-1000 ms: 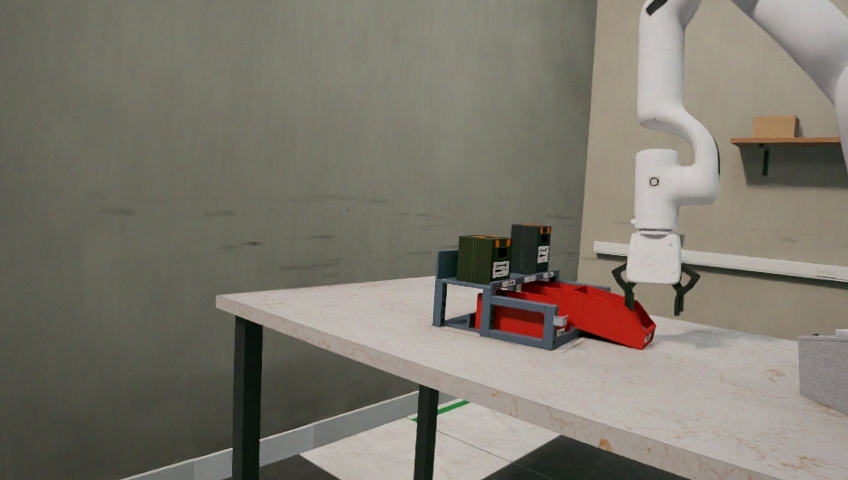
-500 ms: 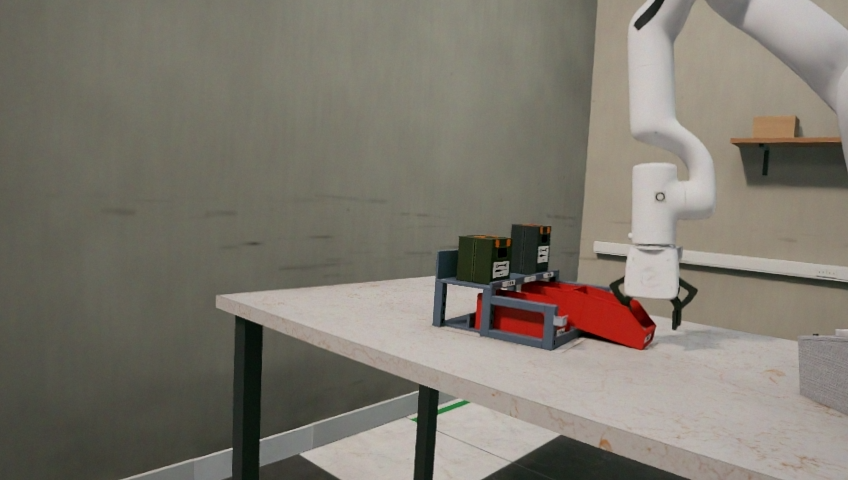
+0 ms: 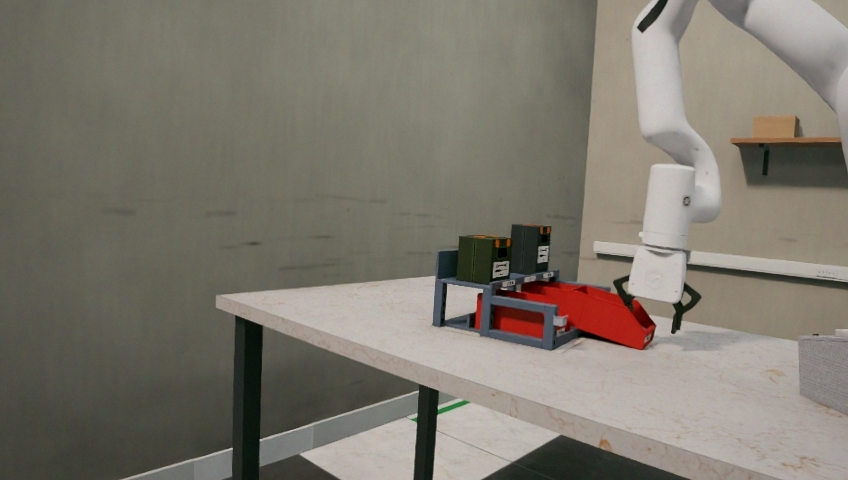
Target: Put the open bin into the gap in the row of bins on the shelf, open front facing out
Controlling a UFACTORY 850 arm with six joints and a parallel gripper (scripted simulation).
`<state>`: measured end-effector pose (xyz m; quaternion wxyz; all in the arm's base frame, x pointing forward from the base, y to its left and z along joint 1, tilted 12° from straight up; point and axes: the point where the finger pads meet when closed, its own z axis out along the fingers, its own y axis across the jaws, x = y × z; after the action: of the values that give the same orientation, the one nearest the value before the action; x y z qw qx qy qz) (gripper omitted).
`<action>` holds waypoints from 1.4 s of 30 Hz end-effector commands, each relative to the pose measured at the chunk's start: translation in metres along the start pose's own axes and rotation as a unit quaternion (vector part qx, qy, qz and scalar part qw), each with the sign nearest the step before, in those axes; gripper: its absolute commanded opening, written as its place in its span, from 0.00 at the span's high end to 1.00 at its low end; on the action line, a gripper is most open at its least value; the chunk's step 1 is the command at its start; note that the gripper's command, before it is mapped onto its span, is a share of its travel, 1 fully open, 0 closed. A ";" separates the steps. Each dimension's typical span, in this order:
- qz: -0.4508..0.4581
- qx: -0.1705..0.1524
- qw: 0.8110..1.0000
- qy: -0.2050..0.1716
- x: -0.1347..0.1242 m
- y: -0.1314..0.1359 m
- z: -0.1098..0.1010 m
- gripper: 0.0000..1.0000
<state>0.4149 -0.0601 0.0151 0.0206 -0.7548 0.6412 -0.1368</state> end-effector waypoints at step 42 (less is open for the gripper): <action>0.005 0.047 0.999 -0.017 0.002 -0.001 -0.012 0.00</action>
<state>0.4134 -0.0604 0.0266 0.0669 -0.7519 0.6376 -0.1534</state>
